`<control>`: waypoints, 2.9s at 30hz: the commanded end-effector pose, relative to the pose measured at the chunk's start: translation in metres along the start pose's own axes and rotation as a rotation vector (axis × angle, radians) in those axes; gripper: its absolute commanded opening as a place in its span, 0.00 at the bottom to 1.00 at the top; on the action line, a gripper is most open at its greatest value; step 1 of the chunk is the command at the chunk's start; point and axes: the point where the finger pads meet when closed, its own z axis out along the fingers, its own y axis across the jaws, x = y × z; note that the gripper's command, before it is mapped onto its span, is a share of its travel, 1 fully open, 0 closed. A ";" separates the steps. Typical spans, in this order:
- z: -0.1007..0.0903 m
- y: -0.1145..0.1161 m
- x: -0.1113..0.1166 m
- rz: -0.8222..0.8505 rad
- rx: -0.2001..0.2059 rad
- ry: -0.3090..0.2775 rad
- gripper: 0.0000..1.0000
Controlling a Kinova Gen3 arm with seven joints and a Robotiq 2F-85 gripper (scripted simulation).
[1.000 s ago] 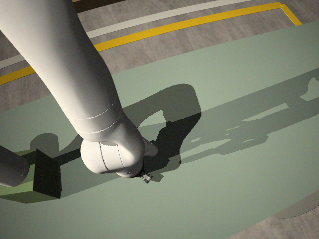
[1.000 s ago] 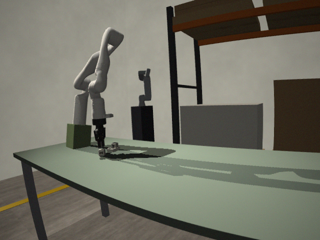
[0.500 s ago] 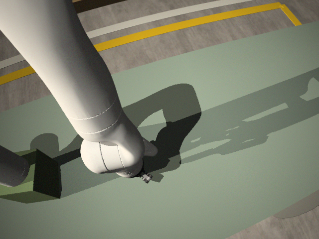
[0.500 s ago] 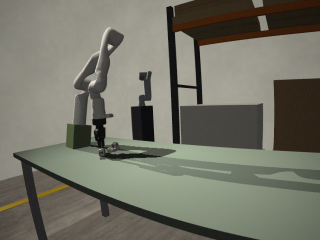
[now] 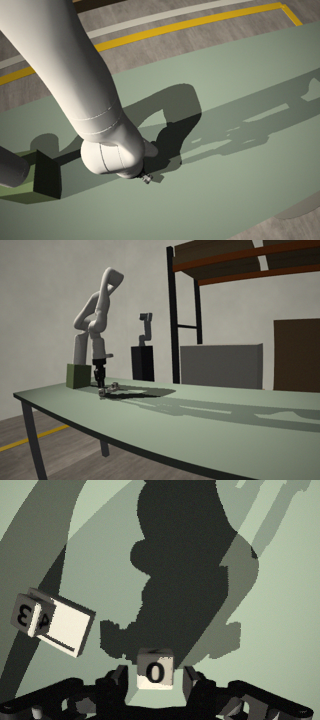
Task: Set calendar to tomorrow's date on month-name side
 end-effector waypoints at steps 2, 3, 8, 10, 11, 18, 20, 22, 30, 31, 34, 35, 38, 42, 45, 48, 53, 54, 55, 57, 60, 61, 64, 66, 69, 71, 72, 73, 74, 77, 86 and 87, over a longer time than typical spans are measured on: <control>0.001 0.000 -0.002 0.004 -0.001 -0.003 0.48; 0.001 0.000 -0.002 0.004 -0.001 -0.003 0.48; 0.001 0.000 -0.002 0.004 -0.001 -0.003 0.48; 0.001 0.000 -0.002 0.004 -0.001 -0.003 0.48; 0.001 0.000 -0.002 0.004 -0.001 -0.003 0.48; 0.011 0.001 -0.003 0.004 0.000 -0.005 0.48; 0.013 0.001 -0.003 0.004 0.000 -0.004 0.48; 0.014 0.001 -0.002 0.004 -0.002 -0.002 0.48; 0.028 0.000 -0.003 -0.001 0.001 -0.004 0.48; 0.029 0.000 -0.003 -0.002 0.000 -0.004 0.48; 0.030 0.001 -0.001 -0.001 -0.003 -0.002 0.48; 0.030 0.002 -0.001 0.000 -0.003 -0.001 0.48; 0.031 0.002 -0.001 0.000 -0.004 -0.001 0.48; 0.031 0.002 -0.001 0.003 -0.004 -0.001 0.48; 0.031 0.002 -0.001 0.003 -0.004 -0.001 0.48; 0.031 0.002 -0.001 0.003 -0.004 -0.001 0.48; 0.031 0.002 -0.001 0.003 -0.004 -0.001 0.48; 0.031 0.002 -0.001 0.003 -0.004 -0.001 0.48; 0.031 0.002 -0.001 0.003 -0.004 -0.001 0.48; 0.031 0.002 -0.001 0.003 -0.004 -0.001 0.48; 0.031 0.002 -0.001 0.003 -0.004 -0.001 0.48; 0.031 0.002 -0.001 0.003 -0.004 -0.001 0.48; 0.031 0.002 -0.001 0.003 -0.004 -0.001 0.48; 0.031 0.002 -0.001 0.003 -0.004 -0.001 0.48; 0.031 0.002 -0.001 0.003 -0.004 -0.001 0.48; 0.031 0.002 -0.001 0.003 -0.004 -0.001 0.48; 0.031 0.002 -0.001 0.003 -0.004 -0.001 0.48; 0.031 0.002 -0.001 0.003 -0.004 -0.001 0.48; 0.031 0.002 -0.001 0.003 -0.004 -0.001 0.48; 0.031 0.002 -0.001 0.003 -0.004 -0.001 0.28; 0.031 0.002 -0.001 0.003 -0.004 -0.001 0.28; 0.031 0.002 -0.001 0.003 -0.004 -0.001 0.28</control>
